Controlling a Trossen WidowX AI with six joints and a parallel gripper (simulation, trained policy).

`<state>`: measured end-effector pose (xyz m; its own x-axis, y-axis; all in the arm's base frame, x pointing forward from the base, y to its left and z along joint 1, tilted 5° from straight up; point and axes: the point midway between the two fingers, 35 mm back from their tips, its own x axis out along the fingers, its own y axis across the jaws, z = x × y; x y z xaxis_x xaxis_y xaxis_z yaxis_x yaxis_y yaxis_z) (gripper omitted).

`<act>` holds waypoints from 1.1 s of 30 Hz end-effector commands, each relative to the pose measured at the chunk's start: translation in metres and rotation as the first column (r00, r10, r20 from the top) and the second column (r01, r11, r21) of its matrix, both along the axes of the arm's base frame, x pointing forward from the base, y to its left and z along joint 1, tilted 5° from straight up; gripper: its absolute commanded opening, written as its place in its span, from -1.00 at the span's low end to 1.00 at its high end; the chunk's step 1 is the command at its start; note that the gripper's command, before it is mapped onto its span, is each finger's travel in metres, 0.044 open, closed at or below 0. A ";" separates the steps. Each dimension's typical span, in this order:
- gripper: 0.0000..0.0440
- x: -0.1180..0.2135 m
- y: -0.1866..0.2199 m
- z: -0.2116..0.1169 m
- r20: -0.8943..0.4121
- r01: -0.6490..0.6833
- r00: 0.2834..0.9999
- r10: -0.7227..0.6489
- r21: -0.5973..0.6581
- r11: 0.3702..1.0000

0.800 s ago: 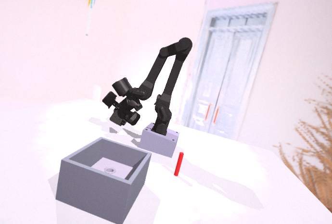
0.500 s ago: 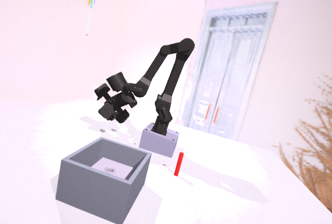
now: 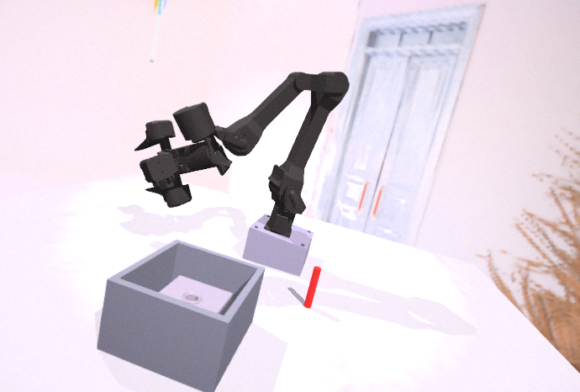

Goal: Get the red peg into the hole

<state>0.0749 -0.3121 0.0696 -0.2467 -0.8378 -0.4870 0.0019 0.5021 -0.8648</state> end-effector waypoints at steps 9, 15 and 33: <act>1.00 0.101 0.017 0.039 0.345 -0.105 0.930 0.125 -0.074 0.992; 1.00 0.153 0.047 0.058 0.523 -0.159 0.836 0.167 -0.061 0.985; 1.00 0.241 0.208 0.089 0.844 -0.309 0.535 -0.037 0.236 0.921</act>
<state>0.3127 -0.1202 0.1546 0.4879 -0.6078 -0.6265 0.5212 0.7786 -0.3495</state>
